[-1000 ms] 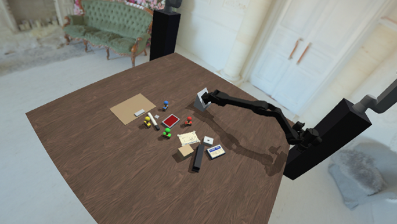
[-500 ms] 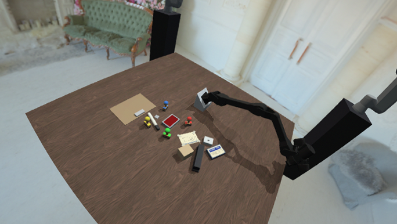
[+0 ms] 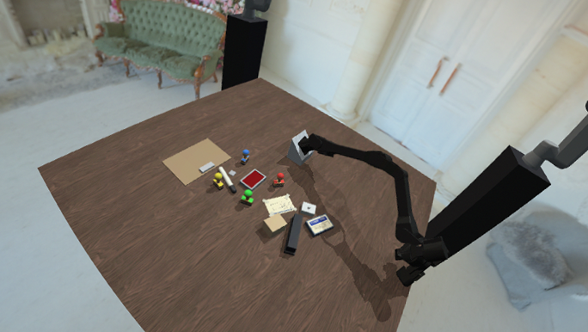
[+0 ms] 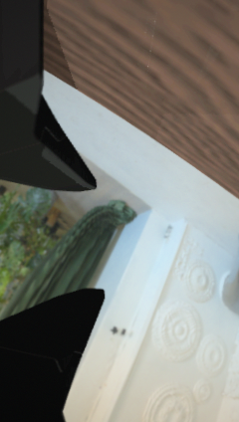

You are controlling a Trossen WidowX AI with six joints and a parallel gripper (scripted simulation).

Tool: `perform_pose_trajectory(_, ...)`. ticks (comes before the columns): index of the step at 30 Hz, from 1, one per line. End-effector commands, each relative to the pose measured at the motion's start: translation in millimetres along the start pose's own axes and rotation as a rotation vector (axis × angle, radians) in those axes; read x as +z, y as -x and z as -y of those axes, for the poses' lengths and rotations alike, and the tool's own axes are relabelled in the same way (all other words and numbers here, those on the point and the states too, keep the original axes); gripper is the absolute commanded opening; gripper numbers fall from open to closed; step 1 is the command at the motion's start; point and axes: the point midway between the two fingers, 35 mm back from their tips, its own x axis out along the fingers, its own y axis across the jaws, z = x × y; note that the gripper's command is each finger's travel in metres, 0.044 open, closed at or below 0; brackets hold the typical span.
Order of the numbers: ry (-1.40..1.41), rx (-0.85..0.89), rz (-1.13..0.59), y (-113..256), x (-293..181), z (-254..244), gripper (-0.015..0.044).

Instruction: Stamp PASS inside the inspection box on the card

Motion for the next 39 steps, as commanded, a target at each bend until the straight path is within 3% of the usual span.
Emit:
perform_pose_trajectory(1, -0.282, 0.15, -0.111, 47, -18, -51, 0.022)
perform_pose_trajectory(12, -0.864, 0.426, -0.444, 182, -28, -163, 0.022)
perform_pose_trajectory(20, -1.163, 0.524, -0.643, 259, -10, -209, 0.022)
perform_pose_trajectory(31, -1.895, 0.561, -1.094, 404, 69, -260, 0.022)
perform_pose_trajectory(39, -2.46, 0.438, -1.497, 497, 154, -261, 0.022)
